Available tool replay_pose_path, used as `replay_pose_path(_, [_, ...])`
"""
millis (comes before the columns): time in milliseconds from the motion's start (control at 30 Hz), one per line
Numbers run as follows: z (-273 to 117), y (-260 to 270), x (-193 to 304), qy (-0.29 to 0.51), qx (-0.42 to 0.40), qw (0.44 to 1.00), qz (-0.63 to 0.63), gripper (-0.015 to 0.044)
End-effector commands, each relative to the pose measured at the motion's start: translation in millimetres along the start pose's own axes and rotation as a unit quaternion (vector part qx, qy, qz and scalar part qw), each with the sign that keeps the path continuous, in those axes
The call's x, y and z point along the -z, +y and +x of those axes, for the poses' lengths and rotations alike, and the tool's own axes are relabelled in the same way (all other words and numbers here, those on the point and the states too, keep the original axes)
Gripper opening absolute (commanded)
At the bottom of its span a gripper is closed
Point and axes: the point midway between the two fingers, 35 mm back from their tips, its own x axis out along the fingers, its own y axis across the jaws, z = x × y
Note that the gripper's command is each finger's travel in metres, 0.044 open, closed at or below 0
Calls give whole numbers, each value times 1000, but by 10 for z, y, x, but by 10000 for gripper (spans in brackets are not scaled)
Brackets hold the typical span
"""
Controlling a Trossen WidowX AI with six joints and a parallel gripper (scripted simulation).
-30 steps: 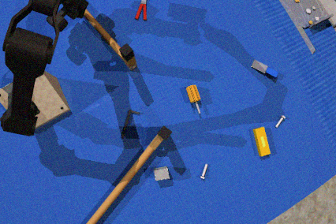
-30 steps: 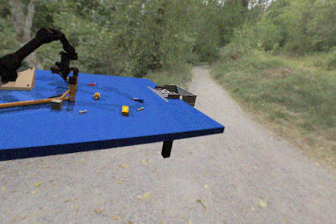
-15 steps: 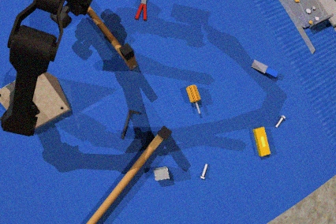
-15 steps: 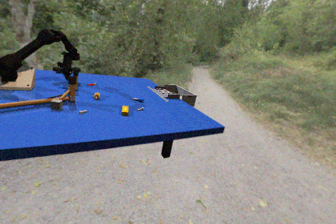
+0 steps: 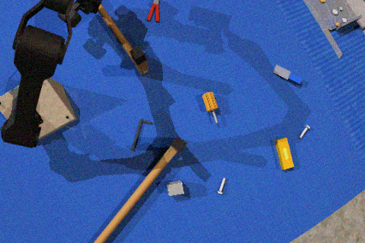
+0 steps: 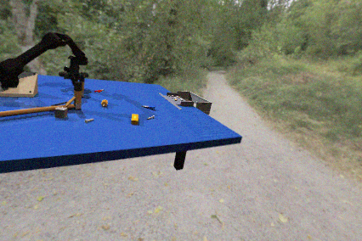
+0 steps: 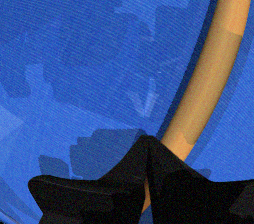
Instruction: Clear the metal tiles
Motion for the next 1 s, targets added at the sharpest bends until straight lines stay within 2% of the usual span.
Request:
replay_pose_path(0, [-90,-5,-8,-1,0,1000,0,0])
replay_pose_path(733, [-943,0,-15,-2,0,1000,-1,0])
replay_pose_path(967, [-1062,49,-31,-2,0,1000,10,0])
